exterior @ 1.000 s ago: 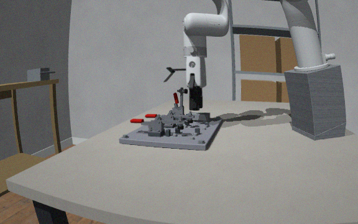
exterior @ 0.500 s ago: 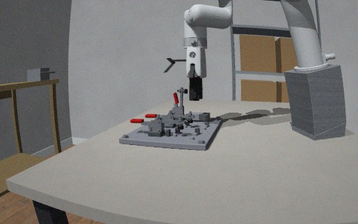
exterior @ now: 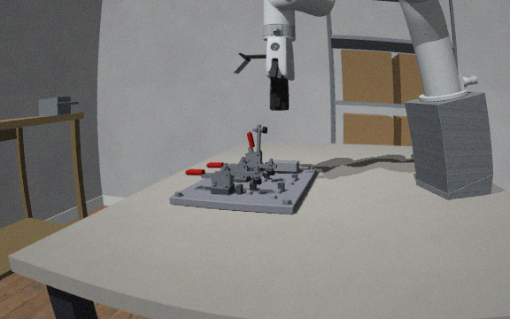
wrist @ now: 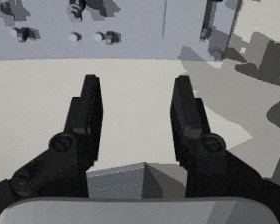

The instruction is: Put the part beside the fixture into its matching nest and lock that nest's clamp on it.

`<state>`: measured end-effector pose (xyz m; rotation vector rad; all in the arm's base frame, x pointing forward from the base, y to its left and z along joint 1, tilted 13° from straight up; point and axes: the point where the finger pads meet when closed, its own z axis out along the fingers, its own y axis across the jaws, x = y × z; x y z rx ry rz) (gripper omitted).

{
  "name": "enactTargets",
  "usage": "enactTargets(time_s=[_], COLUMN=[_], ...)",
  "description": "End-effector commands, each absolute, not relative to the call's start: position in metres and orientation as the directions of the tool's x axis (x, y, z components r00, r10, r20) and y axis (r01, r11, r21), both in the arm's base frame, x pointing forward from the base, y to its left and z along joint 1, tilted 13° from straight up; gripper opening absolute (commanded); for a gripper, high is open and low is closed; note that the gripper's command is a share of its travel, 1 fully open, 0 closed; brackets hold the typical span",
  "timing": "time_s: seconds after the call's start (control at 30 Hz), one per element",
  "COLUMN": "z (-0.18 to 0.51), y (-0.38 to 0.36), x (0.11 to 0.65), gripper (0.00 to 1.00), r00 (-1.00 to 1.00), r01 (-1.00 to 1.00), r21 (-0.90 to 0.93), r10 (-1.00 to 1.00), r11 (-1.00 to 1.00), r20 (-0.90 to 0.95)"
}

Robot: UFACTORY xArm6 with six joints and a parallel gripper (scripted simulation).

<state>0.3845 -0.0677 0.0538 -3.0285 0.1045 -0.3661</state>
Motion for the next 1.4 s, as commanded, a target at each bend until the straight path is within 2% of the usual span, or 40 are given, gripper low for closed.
enactTargets(time_s=[0.0,0.5,1.37], z=[0.078,0.085,0.097], y=[-0.068,-0.071,-0.123], x=[0.382,0.385,0.453], gripper=[0.47,0.47,0.47], r00=[0.973,0.973,0.973], r01=[-0.062,-0.062,-0.062], r21=[-0.085,-0.085,-0.085], r10=[-0.079,-0.079,-0.079], r11=[-0.994,-0.994,-0.994], r20=[0.217,0.217,0.217])
